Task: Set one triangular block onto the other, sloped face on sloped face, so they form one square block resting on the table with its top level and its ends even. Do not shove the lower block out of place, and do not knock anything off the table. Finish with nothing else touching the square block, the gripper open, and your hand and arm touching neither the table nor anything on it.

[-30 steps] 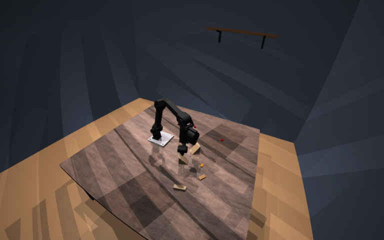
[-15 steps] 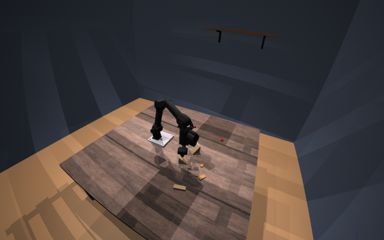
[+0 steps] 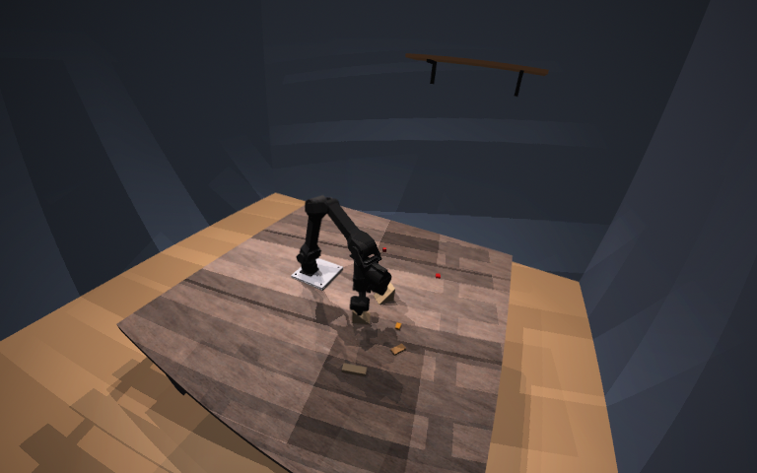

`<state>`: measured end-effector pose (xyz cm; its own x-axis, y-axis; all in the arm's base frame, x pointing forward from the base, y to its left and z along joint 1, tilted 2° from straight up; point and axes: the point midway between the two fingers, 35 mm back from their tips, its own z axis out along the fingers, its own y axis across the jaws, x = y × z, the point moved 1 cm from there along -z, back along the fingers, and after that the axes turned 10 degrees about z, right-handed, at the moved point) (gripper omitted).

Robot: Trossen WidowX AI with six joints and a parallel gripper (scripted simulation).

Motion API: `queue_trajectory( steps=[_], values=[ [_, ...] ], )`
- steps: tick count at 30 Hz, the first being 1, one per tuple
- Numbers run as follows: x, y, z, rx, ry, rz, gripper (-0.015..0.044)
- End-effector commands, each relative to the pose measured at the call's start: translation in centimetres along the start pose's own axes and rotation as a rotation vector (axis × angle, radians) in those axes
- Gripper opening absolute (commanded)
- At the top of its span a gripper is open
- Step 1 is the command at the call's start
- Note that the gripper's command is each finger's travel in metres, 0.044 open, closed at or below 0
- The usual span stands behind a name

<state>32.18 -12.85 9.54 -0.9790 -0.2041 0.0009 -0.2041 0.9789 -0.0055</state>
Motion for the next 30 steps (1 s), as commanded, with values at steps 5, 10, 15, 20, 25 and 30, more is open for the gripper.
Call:
queue_trajectory(
  steps=[5, 10, 15, 20, 25, 30],
  values=[
    [0.0, -0.1, 1.5, -0.006, -0.001, -0.004, 0.0440],
    [0.0, -0.2, 2.3, -0.006, -0.001, -0.004, 0.0440],
    [0.1, -0.2, 3.1, -0.006, -0.001, -0.004, 0.0440],
    [0.2, -0.3, 3.9, -0.006, -0.001, -0.004, 0.0440],
    [0.3, -0.3, 4.7, -0.006, -0.001, -0.004, 0.0440],
    [0.5, -0.3, 5.5, -0.006, -0.001, -0.004, 0.0440]
  ],
)
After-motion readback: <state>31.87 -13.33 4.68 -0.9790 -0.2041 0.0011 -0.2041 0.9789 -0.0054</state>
